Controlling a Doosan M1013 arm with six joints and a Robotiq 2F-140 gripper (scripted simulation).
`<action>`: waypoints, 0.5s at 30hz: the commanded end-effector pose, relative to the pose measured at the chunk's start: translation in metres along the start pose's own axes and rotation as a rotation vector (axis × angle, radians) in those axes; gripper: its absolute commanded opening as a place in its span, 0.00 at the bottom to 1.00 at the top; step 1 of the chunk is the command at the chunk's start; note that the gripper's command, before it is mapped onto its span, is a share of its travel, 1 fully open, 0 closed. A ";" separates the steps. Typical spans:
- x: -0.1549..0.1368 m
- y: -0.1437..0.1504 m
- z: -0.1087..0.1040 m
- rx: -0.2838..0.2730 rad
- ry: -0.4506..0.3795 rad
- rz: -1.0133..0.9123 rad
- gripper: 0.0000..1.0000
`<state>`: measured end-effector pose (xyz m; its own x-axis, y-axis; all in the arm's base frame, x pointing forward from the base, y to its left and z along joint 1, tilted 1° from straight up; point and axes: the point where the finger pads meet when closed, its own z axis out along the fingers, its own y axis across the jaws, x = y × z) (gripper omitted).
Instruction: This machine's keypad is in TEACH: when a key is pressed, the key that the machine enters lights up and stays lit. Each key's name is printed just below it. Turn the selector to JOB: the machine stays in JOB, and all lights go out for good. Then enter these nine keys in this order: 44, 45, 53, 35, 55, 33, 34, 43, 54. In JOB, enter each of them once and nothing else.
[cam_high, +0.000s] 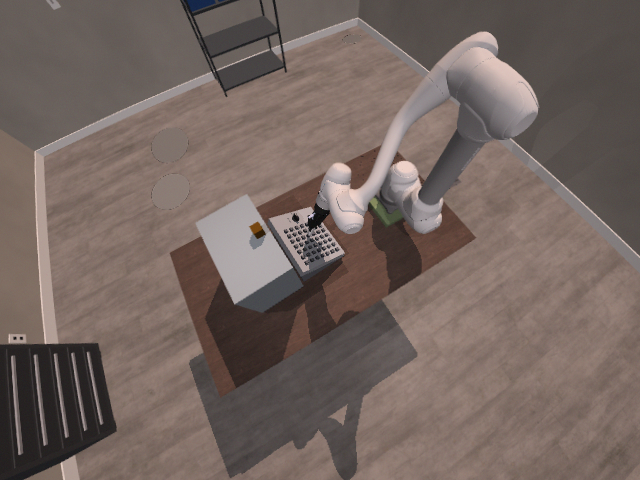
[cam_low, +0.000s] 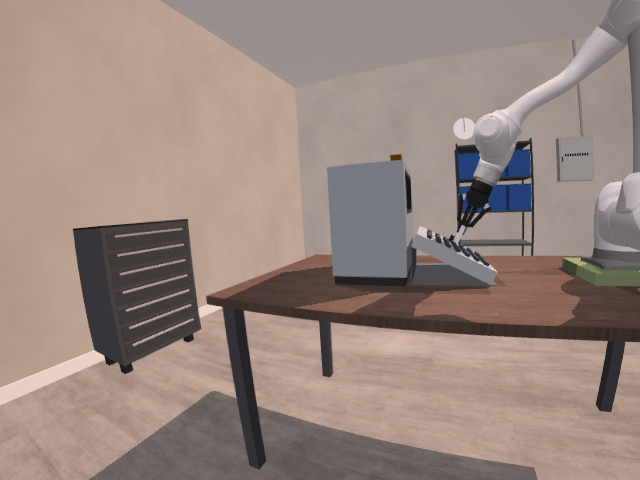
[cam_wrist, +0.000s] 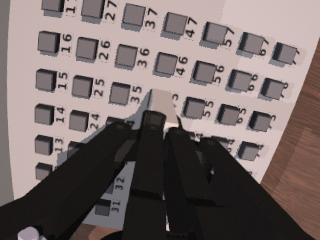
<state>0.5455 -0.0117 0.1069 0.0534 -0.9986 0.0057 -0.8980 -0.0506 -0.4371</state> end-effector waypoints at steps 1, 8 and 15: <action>0.000 0.000 0.001 0.000 0.000 0.000 0.00; 0.000 0.000 0.005 0.000 0.000 0.000 0.00; 0.000 0.000 0.008 0.000 0.000 0.000 0.00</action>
<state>0.5486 -0.0116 0.1006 0.0535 -0.9986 0.0058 -0.8979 -0.0506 -0.4372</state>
